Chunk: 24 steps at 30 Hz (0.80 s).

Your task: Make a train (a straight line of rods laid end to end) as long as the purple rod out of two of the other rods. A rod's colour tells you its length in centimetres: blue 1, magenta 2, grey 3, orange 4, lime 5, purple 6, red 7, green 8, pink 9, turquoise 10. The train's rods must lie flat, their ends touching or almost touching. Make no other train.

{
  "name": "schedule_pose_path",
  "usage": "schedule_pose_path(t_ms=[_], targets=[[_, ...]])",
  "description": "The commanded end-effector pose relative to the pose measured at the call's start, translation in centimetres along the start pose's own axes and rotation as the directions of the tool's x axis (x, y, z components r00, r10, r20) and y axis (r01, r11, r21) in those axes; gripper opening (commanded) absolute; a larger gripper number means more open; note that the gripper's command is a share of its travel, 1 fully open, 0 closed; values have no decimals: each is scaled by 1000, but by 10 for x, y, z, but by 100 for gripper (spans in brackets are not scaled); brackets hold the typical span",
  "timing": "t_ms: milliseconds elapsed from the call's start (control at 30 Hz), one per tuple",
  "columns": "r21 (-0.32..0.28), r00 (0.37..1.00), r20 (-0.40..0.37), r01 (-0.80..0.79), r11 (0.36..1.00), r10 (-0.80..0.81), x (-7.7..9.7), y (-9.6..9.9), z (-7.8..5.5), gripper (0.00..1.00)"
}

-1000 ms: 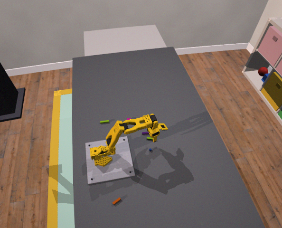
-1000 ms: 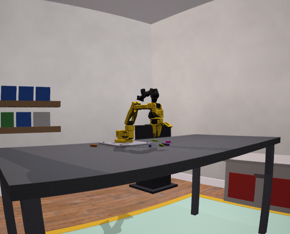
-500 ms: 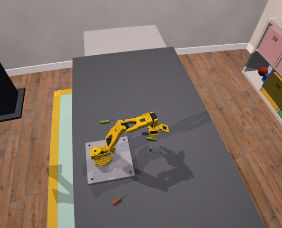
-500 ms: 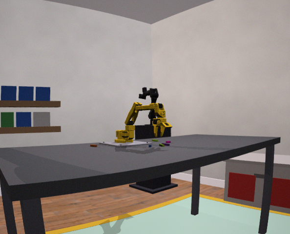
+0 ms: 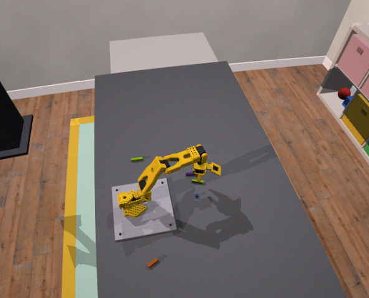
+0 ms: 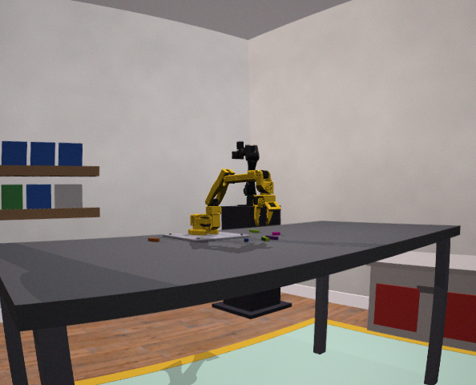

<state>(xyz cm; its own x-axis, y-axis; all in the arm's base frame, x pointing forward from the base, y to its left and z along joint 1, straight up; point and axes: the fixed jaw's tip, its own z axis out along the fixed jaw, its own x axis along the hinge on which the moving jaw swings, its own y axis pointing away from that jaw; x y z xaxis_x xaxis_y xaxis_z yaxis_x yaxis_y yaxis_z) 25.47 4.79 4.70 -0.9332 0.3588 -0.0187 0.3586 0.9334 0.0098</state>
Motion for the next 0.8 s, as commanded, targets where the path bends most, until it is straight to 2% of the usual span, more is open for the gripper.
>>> schedule_pose_path(t_ms=[0,767], targets=[[9,999,-17,-33,999,33,2,2,2,19],[2,998,-5,-59,998,59,1,6,-1,19]])
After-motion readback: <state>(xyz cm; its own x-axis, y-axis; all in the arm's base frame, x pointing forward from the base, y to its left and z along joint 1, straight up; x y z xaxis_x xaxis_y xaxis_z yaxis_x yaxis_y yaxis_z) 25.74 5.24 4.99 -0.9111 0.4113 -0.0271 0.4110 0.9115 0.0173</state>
